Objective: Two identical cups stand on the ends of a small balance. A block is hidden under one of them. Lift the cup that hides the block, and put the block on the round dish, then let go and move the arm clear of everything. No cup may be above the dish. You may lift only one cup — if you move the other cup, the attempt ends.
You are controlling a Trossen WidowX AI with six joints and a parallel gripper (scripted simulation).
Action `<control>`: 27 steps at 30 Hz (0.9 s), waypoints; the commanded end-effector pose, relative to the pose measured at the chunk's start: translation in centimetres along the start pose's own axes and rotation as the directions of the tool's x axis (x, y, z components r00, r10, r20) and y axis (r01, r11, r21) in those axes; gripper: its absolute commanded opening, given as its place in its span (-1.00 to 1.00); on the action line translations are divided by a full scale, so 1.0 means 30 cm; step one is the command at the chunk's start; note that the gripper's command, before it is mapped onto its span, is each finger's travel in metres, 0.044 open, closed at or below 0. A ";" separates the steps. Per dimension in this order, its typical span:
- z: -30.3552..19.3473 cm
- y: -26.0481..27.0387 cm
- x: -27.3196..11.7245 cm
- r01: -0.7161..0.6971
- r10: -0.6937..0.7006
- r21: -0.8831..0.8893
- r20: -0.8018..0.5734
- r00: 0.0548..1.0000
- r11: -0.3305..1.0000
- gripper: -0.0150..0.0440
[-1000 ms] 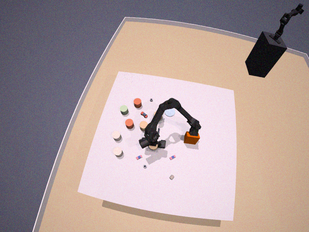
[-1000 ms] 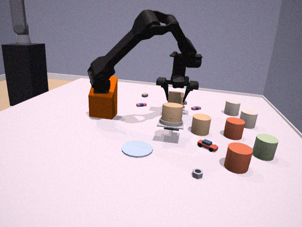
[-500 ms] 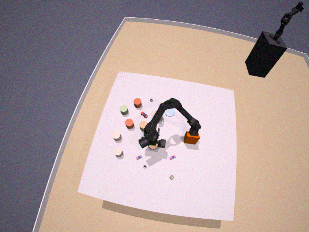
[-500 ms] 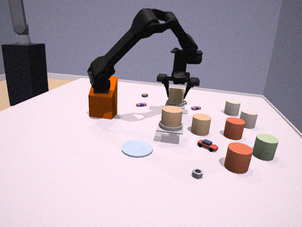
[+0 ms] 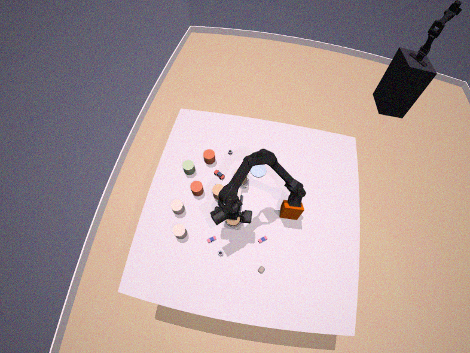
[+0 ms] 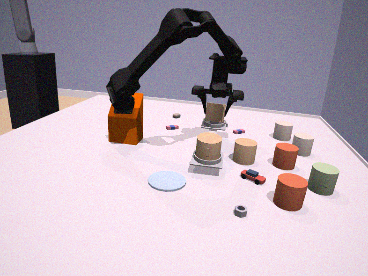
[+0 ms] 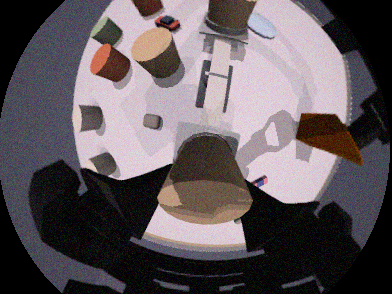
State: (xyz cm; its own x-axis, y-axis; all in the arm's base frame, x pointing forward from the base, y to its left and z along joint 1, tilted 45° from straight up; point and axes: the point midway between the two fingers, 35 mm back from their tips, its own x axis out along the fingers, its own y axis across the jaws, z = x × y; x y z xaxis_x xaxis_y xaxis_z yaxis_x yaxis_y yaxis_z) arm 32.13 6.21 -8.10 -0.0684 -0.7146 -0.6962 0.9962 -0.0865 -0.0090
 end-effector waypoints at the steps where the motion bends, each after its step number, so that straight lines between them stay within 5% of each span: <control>1: -0.021 0.015 -0.054 -0.023 0.023 0.014 -0.032 0.999 1.000 -0.49; 27: -0.016 0.007 -0.165 -0.022 0.023 0.014 -0.032 0.999 1.000 -0.49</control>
State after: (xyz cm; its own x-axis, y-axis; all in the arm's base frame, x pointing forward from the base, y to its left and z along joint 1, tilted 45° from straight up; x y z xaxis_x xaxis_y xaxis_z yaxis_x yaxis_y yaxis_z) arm 32.35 9.23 -5.82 -0.0607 -0.7029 -0.7087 0.9966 -0.0826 -0.0035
